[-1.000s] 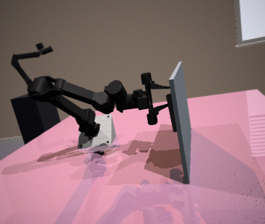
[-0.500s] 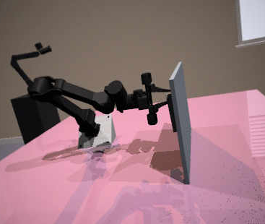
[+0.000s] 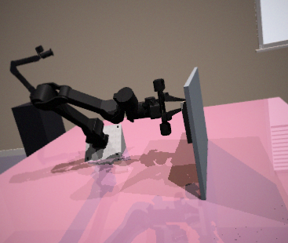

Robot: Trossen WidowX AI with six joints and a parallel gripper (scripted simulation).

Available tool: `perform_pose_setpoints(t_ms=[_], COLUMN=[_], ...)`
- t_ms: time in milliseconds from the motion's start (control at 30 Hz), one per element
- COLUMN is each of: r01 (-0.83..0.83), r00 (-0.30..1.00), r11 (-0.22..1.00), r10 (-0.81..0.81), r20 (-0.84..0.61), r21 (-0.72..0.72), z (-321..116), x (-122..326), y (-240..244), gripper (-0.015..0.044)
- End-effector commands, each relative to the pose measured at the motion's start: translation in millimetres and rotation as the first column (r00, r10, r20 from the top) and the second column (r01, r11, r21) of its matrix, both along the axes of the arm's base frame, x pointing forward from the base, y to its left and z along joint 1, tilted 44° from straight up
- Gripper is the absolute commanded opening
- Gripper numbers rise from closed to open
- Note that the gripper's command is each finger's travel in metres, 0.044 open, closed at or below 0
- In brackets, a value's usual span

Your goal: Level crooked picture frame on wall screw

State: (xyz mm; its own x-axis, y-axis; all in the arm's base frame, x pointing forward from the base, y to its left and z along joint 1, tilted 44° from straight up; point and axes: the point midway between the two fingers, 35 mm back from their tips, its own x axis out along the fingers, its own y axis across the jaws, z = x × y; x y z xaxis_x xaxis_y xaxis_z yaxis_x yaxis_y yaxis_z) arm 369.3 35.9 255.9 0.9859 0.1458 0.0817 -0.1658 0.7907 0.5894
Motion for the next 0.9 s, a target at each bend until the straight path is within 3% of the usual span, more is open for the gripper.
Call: perform_pose_setpoints(t_ms=[0, 867], r01=[0.004, 0.004], r00=[1.000, 1.000], r11=[1.000, 1.000], r10=[-0.004, -0.004], r20=[0.000, 0.000], r21=[0.000, 0.001], z=[0.5, 4.4], x=[0.3, -1.2], y=[-0.4, 6.1], gripper=[0.0000, 0.0000])
